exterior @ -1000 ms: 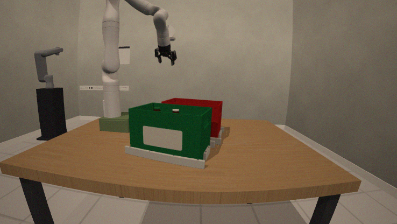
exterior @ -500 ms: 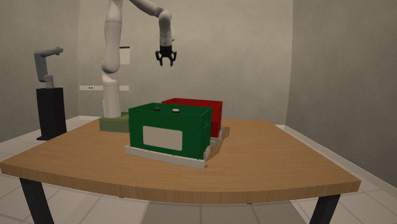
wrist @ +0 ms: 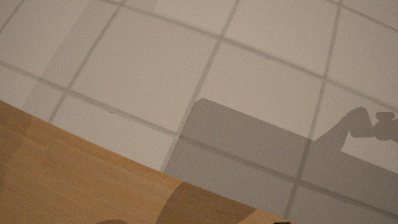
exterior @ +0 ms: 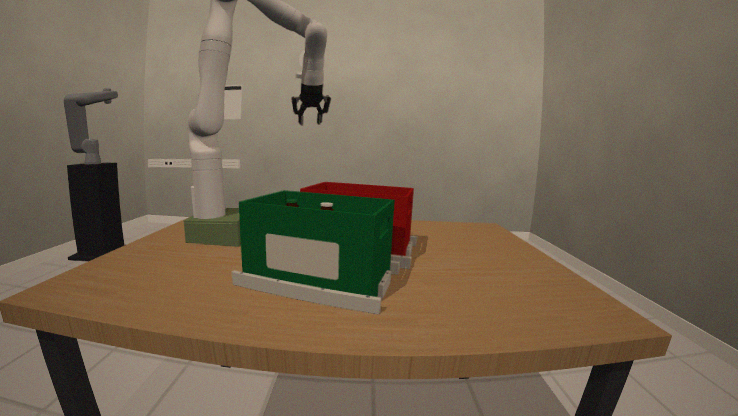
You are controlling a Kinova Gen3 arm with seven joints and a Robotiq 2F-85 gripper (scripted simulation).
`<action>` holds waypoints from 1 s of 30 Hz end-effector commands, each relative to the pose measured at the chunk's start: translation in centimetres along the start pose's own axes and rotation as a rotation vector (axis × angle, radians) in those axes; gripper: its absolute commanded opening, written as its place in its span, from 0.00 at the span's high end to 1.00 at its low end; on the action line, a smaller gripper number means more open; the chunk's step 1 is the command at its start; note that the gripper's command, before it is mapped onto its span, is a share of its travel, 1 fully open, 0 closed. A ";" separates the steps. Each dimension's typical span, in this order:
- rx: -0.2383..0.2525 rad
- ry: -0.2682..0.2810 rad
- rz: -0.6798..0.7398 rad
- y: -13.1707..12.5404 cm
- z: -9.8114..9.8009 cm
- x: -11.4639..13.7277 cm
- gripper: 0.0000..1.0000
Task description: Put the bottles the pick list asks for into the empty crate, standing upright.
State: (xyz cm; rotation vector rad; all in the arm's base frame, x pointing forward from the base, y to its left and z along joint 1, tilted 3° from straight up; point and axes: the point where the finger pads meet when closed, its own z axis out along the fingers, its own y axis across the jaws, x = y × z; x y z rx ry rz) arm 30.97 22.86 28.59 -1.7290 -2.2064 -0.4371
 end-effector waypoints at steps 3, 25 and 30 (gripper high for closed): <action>0.038 -0.039 -0.176 0.4 0.3 0.4 0.33; 0.178 -0.146 -0.750 2.1 1.2 1.7 0.33; 0.221 -0.169 -0.909 2.7 1.4 2.1 0.33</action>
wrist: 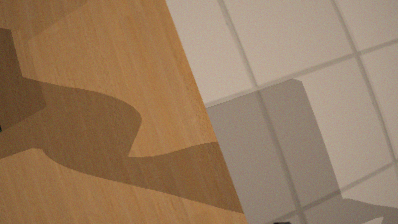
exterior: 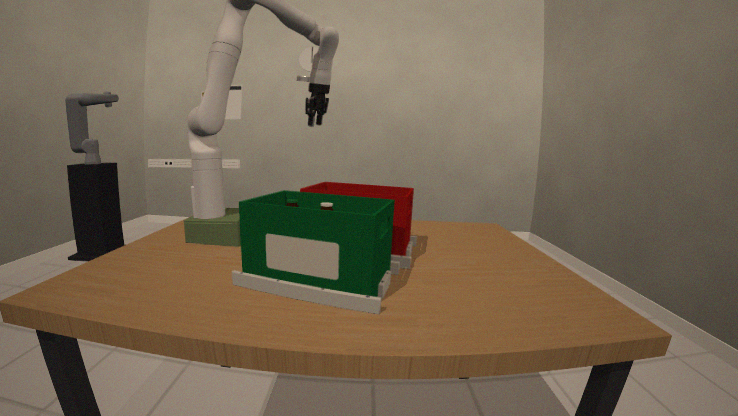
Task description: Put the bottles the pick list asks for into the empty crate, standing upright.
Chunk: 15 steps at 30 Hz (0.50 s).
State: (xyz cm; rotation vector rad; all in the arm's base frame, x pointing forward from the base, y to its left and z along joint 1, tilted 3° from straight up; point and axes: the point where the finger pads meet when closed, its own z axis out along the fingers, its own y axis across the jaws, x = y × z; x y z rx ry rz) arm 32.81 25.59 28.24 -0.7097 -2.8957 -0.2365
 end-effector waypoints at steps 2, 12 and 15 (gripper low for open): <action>0.036 -0.018 -0.148 0.4 0.0 -0.1 0.33; 0.099 -0.046 -0.406 2.4 -0.1 -0.6 0.33; 0.123 -0.056 -0.502 2.8 -0.1 -0.7 0.33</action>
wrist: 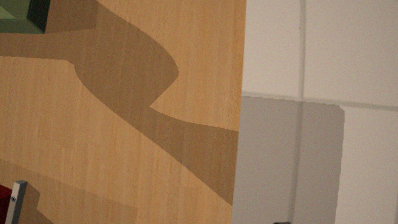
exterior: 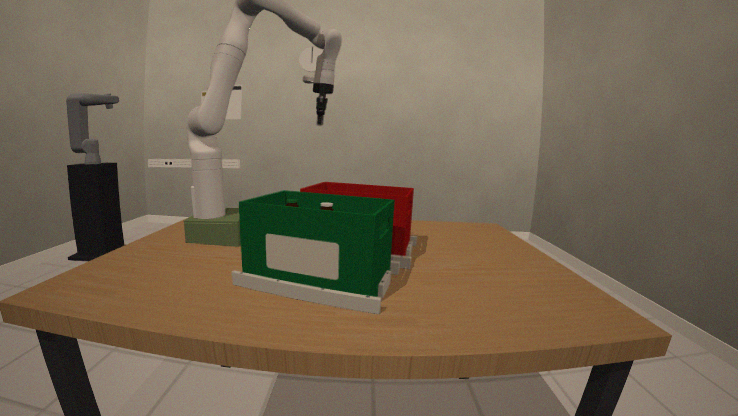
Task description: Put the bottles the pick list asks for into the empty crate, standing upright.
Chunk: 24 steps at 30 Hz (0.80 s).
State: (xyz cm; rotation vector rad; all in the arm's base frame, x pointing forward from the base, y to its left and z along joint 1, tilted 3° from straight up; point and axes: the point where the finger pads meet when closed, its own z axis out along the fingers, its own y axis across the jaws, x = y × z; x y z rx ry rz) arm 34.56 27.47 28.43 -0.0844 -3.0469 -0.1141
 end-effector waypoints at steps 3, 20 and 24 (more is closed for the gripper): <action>0.043 -0.015 -0.179 0.9 -0.2 -0.8 0.33; 0.101 -0.033 -0.420 1.7 -0.4 -1.4 0.33; 0.101 -0.033 -0.421 1.7 -0.4 -1.4 0.33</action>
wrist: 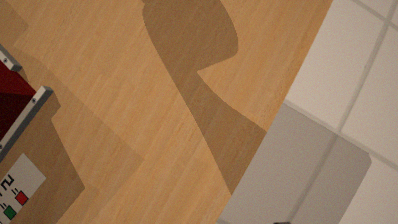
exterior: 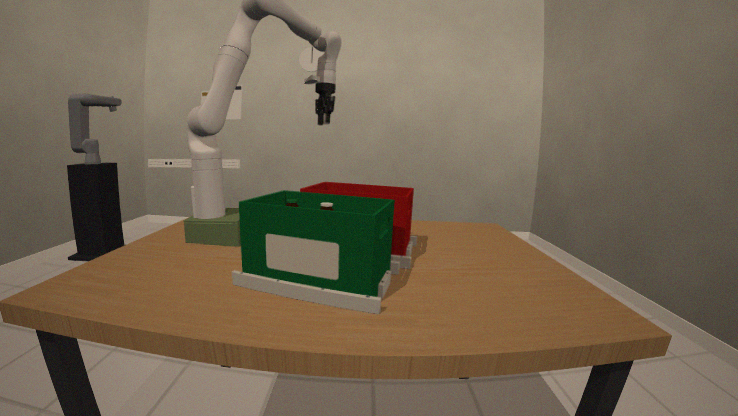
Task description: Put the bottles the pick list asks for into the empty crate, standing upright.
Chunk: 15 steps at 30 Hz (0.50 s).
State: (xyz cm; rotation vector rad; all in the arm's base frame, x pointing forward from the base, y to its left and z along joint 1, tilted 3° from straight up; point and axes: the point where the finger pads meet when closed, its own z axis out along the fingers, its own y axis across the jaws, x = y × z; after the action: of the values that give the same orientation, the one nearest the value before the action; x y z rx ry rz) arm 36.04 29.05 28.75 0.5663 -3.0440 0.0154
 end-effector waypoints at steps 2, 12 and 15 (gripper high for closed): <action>-0.001 -0.002 0.000 0.0 -0.1 0.0 0.33; -0.001 -0.002 0.233 -3.1 1.1 -1.1 0.33; -0.001 -0.002 0.333 -4.5 1.6 -1.5 0.33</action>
State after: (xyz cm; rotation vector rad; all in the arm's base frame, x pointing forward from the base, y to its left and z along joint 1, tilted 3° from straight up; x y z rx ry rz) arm 38.22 26.30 27.44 0.1852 -3.0908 0.0233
